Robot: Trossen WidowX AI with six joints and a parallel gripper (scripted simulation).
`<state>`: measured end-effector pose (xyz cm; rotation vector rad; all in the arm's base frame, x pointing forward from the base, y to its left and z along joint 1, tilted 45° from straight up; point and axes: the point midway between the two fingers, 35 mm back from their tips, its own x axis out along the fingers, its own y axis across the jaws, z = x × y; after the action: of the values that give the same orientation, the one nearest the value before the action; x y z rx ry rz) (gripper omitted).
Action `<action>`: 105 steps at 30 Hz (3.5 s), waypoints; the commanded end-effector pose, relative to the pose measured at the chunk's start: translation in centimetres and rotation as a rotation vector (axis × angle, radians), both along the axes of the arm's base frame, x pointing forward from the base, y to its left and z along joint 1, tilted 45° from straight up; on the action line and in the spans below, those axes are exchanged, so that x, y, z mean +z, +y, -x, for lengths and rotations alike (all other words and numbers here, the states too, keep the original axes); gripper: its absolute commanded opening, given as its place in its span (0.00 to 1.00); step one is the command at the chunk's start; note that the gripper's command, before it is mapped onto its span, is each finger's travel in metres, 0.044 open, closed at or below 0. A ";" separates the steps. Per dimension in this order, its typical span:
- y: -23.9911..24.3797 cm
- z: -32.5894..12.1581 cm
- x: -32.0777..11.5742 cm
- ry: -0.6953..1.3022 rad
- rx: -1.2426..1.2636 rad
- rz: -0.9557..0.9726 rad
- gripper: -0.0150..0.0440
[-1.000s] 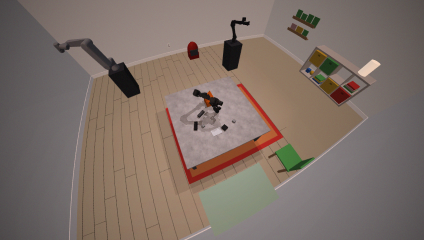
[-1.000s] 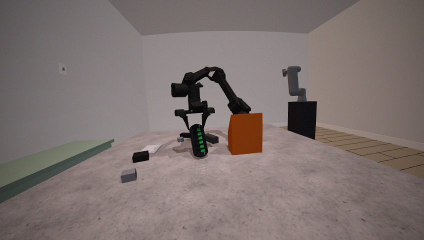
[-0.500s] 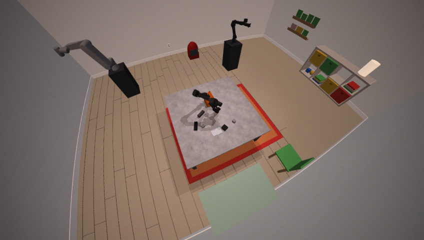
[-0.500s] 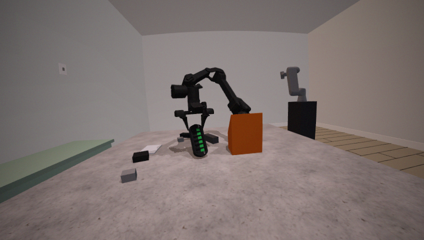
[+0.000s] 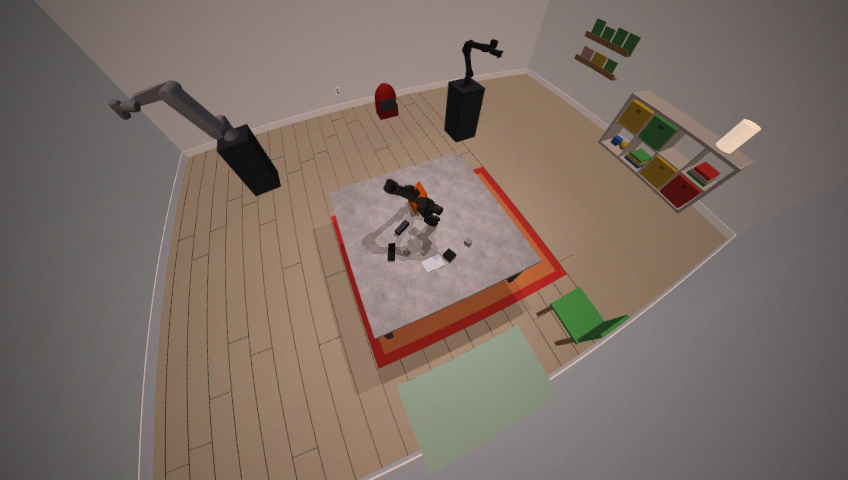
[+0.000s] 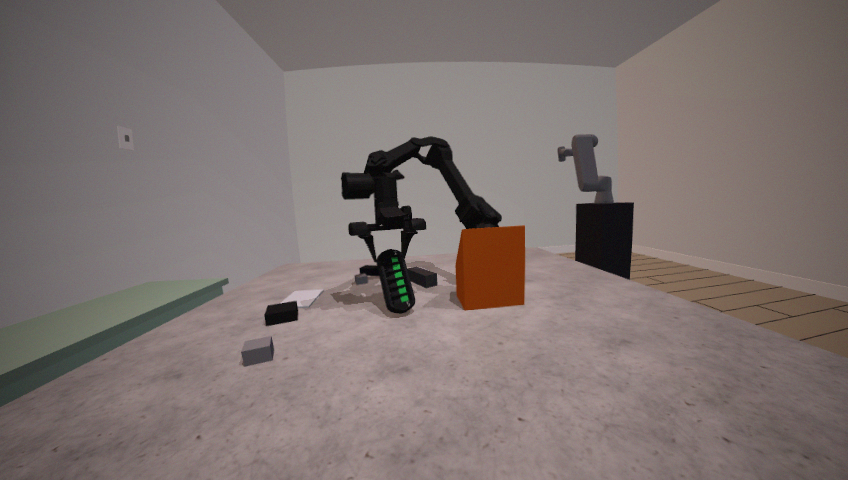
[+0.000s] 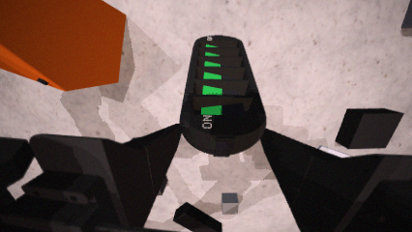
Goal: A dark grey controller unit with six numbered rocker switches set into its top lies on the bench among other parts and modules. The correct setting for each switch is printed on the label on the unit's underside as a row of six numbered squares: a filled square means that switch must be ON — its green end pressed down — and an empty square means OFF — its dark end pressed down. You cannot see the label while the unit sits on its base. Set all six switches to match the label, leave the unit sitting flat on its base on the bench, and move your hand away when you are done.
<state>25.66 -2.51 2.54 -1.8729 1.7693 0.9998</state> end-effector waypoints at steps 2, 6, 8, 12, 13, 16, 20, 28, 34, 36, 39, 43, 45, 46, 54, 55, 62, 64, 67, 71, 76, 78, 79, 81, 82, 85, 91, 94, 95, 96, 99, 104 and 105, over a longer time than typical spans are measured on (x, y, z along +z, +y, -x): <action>-0.6 0.1 -0.1 0.009 -0.006 -0.003 0.83; -0.9 0.1 0.0 0.009 -0.006 -0.002 0.83; -1.0 0.0 0.0 0.009 -0.006 -0.002 0.83; -1.3 0.0 0.1 0.009 -0.006 -0.002 0.83; -1.4 0.0 0.1 0.009 -0.006 -0.002 0.83; -1.6 -0.1 0.1 0.009 -0.006 -0.002 0.83; -1.9 -0.1 0.2 0.009 -0.006 -0.002 0.83; -2.5 -0.2 0.3 0.009 -0.006 -0.001 0.83; -3.0 -0.3 0.3 0.009 -0.006 -0.001 0.83; -3.1 -0.3 0.3 0.009 -0.006 -0.001 0.83; -3.4 -0.3 0.4 0.009 -0.006 -0.001 0.83; -3.7 -0.4 0.4 0.009 -0.006 -0.001 0.83; -3.8 -0.4 0.4 0.009 -0.006 -0.001 0.83; -3.9 -0.4 0.4 0.009 -0.006 -0.001 0.83; -4.5 -0.5 0.4 0.009 -0.006 0.000 0.83; -4.6 -0.5 0.4 0.009 -0.006 0.000 0.83; -5.1 -0.6 0.4 0.009 -0.006 0.000 0.83; -5.3 -0.6 0.4 0.009 -0.006 0.000 0.83; -5.5 -0.6 0.3 0.009 -0.006 0.000 0.83; -5.8 -0.7 0.3 0.009 -0.006 0.000 0.83; -6.2 -0.7 0.2 0.009 -0.006 0.001 0.83; -6.4 -0.7 0.2 0.009 -0.006 0.001 0.83; -6.4 -0.7 0.2 0.009 -0.006 0.001 0.83; -6.6 -0.7 0.2 0.009 -0.006 0.001 0.83; -6.7 -0.7 0.2 0.009 -0.006 0.001 0.83; -6.9 -0.8 0.1 0.008 -0.006 0.001 0.83; -7.3 -0.8 0.0 0.008 -0.006 0.001 0.83; -7.6 -0.8 0.0 0.008 -0.006 0.001 0.83; -7.6 -0.8 -0.1 0.008 -0.006 0.001 0.83; -7.7 -0.8 -0.1 0.008 -0.006 0.001 0.83; -7.9 -0.8 -0.1 0.008 -0.006 0.001 0.83; -8.3 -0.9 -0.3 0.008 -0.006 0.002 0.83; -8.4 -0.9 -0.3 0.008 -0.006 0.002 0.83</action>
<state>26.80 -10.82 2.68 -1.8729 1.7865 0.9803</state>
